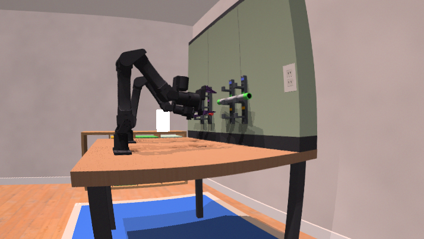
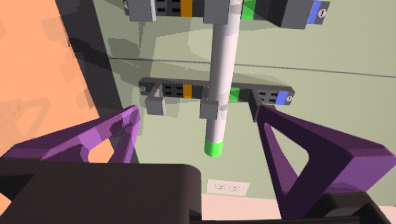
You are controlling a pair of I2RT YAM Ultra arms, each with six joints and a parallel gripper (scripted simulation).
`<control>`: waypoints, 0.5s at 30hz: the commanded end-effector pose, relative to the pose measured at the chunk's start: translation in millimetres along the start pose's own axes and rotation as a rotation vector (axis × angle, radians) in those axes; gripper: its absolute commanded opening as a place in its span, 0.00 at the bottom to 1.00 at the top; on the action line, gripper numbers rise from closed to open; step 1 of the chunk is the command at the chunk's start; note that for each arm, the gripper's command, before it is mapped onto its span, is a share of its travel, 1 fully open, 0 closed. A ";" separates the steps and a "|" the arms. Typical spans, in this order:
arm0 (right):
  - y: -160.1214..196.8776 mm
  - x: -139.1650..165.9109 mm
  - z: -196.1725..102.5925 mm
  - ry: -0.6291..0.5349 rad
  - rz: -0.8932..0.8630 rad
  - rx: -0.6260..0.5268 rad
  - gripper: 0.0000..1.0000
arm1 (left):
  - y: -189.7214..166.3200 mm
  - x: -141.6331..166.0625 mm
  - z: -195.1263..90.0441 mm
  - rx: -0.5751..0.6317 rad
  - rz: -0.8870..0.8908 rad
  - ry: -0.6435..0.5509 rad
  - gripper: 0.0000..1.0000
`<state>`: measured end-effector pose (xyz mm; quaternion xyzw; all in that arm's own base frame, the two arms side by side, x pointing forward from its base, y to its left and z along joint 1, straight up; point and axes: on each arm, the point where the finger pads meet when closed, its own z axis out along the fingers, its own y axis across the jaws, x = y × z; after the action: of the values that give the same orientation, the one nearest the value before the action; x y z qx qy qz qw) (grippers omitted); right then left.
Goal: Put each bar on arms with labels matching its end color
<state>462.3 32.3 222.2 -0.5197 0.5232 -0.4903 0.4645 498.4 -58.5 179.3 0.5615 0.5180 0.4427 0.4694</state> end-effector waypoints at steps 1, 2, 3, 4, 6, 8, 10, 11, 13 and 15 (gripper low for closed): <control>-16.6 -0.5 -5.9 0.001 0.019 0.038 1.00 | 67.8 4.9 -1.8 -0.168 -0.014 0.005 0.00; -16.6 -0.5 -5.9 0.001 0.019 0.038 1.00 | 67.8 4.9 -1.8 -0.168 -0.014 0.005 0.00; -16.2 -0.4 -5.9 0.001 0.019 0.037 1.00 | 68.2 4.9 -1.9 -0.168 -0.014 0.005 0.00; -16.2 -0.4 -5.9 0.001 0.019 0.037 1.00 | 68.7 4.8 -2.0 -0.168 -0.014 0.005 0.00; -16.2 -0.4 -5.9 0.001 0.019 0.037 1.00 | 69.7 4.5 -2.2 -0.168 -0.014 0.005 0.00; -16.2 -0.4 -5.9 0.001 0.019 0.037 1.00 | 70.7 4.2 -2.4 -0.168 -0.014 0.005 0.00; -16.2 -0.4 -5.9 0.001 0.019 0.037 1.00 | 71.7 3.9 -2.6 -0.168 -0.014 0.005 0.00; -16.2 -0.4 -5.9 0.001 0.019 0.037 1.00 | 72.2 3.8 -2.7 -0.168 -0.014 0.005 0.00; -16.2 -0.4 -5.9 0.001 0.019 0.037 1.00 | 73.1 3.5 -2.9 -0.168 -0.014 0.005 0.00; -16.2 -0.4 -5.9 0.001 0.019 0.037 1.00 | 74.1 3.3 -3.1 -0.168 -0.014 0.005 0.00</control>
<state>462.2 32.3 221.8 -0.5200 0.5236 -0.4901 0.4640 499.4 -58.4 185.1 0.5621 0.5186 0.4420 0.4687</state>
